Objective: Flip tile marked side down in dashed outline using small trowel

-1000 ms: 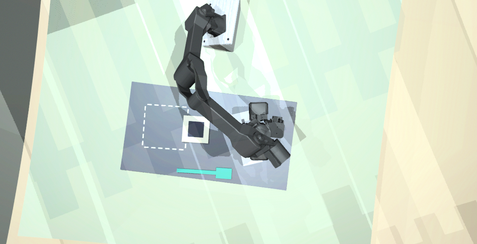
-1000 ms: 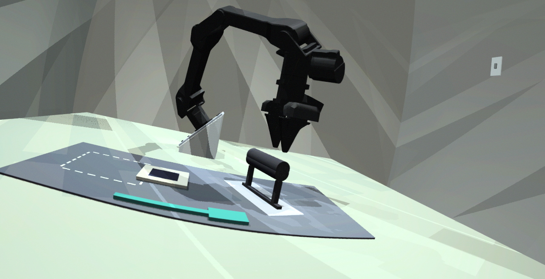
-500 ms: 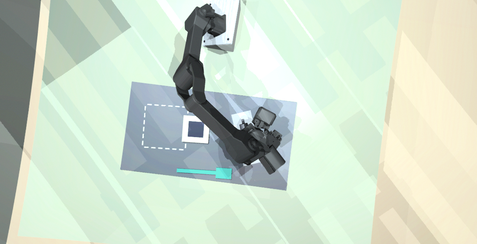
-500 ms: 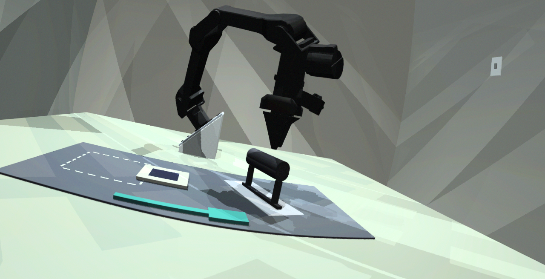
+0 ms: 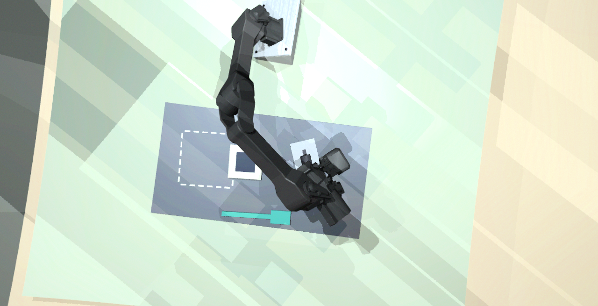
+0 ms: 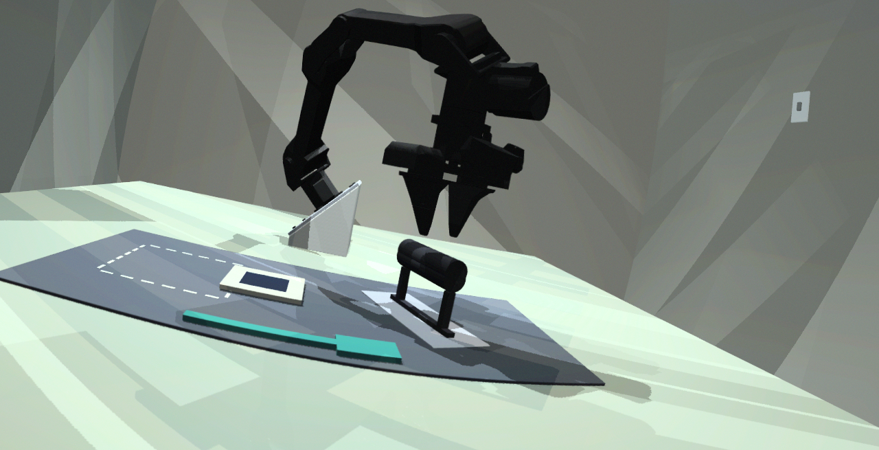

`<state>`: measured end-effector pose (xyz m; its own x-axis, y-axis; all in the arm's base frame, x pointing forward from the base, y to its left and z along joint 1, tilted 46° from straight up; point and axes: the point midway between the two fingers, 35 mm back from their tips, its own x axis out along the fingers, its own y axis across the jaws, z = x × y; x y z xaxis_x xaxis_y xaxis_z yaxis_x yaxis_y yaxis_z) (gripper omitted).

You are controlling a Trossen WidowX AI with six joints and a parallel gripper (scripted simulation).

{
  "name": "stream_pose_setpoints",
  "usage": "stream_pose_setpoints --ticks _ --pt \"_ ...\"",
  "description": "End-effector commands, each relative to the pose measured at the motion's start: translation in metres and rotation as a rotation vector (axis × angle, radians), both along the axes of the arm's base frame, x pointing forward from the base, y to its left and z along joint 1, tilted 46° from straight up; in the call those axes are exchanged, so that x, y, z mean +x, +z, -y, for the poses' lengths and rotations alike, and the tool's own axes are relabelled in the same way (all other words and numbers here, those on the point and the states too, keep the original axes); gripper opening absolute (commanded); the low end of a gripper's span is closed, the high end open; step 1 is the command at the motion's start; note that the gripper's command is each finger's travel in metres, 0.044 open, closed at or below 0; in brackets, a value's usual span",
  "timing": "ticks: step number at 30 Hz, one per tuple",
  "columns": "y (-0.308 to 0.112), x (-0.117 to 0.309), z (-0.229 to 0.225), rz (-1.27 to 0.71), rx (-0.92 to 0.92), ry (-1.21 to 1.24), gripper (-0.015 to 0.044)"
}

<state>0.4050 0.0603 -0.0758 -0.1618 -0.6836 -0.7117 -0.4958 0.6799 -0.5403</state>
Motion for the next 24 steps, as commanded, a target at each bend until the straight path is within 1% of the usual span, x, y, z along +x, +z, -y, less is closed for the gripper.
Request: stream_pose_setpoints --ticks 1,6,15,24 --pt "0.005 0.005 0.003 0.118 -0.03 -0.118 0.027" --pt "0.009 0.009 0.006 0.22 -0.055 -0.224 0.027" --pt "0.008 0.009 0.007 0.224 -0.056 -0.228 0.027" --pt "-0.002 0.007 0.017 0.224 -0.056 -0.228 0.027"
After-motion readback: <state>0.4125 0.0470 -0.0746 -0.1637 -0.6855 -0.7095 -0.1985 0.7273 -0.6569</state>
